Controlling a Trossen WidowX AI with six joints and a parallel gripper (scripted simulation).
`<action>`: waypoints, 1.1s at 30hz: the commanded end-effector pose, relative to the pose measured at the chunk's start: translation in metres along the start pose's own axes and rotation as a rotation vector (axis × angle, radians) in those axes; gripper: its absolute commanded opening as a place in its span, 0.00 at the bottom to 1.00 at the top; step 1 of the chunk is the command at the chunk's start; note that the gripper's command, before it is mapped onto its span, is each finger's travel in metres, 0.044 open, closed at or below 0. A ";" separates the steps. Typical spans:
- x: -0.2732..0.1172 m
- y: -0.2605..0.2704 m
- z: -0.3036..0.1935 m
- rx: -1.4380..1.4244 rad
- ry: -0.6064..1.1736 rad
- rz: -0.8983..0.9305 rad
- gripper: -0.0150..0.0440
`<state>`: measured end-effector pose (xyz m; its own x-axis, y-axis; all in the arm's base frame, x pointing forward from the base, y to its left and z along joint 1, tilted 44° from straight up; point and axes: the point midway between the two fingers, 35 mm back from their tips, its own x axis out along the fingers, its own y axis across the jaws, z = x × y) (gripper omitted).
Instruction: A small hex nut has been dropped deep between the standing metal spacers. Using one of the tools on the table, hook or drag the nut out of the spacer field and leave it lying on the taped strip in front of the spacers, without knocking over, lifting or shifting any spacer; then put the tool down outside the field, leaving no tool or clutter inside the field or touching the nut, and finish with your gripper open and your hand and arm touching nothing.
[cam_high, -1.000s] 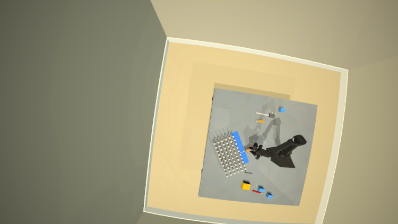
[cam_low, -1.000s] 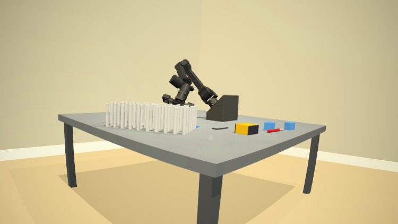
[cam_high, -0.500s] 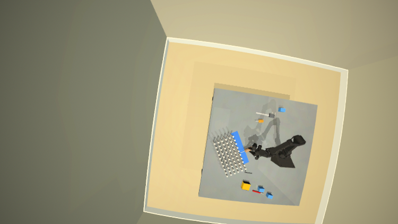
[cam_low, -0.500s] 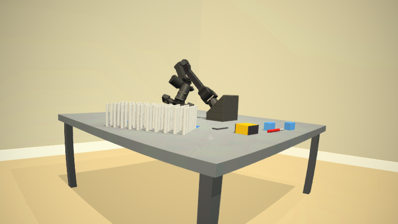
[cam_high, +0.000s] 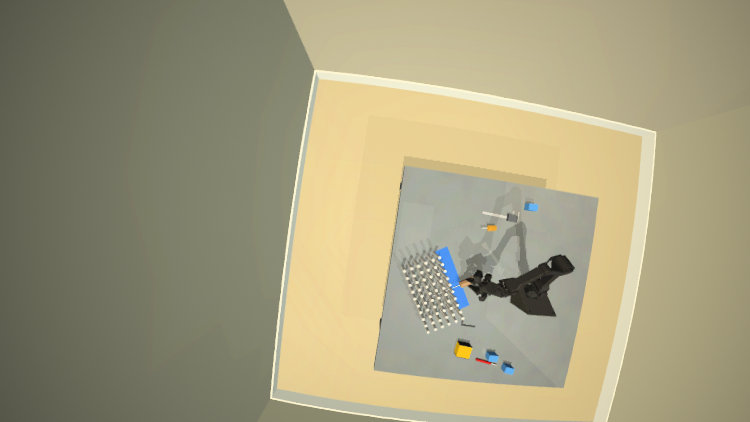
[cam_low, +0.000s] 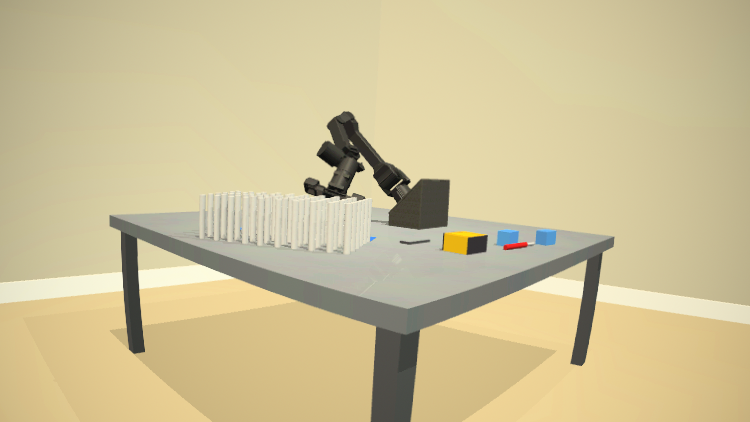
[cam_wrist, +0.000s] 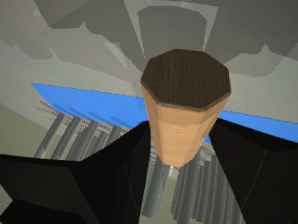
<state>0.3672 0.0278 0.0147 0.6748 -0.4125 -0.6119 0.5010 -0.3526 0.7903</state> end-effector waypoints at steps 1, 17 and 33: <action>0.001 0.003 -0.006 0.003 0.010 0.004 0.25; 0.006 0.004 -0.011 0.005 0.011 0.004 0.25; 0.016 -0.001 -0.003 0.001 0.012 0.002 0.25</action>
<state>0.3796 0.0245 0.0065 0.6791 -0.4104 -0.6085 0.4945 -0.3568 0.7925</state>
